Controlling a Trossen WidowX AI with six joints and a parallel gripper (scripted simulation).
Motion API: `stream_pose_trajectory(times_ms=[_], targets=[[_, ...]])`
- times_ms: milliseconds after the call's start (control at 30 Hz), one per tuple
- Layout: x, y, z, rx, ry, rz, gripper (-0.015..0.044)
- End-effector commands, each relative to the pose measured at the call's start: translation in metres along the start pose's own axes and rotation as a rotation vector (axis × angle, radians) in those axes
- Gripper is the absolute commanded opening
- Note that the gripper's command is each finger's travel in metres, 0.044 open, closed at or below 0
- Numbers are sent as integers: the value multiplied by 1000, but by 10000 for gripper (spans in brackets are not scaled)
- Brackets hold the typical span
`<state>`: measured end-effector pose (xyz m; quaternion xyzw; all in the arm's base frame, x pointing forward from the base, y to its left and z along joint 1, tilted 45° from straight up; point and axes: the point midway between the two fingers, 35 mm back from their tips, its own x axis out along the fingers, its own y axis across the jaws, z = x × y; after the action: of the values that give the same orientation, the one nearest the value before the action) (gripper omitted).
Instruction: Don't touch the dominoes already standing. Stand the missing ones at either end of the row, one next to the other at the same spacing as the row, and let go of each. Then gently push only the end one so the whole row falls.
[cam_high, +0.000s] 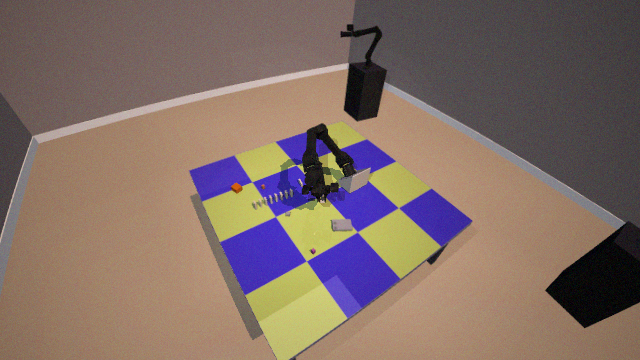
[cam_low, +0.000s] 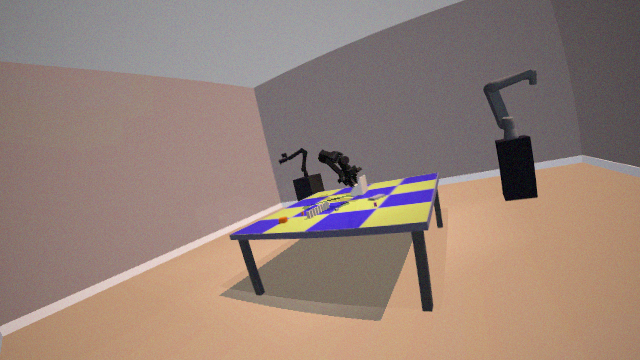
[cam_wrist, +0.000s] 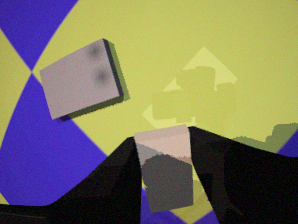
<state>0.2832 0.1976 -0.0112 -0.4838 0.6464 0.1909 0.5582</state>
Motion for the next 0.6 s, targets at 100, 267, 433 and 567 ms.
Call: stream_pose_trajectory(times_ms=[100,267,433,567], targets=[[9,1,2,5,-97,61,107],[15,0,4,8,-176,99,107],[20,0,6,7,-259,130,107],[23,-1,7,5,-328,150,107]])
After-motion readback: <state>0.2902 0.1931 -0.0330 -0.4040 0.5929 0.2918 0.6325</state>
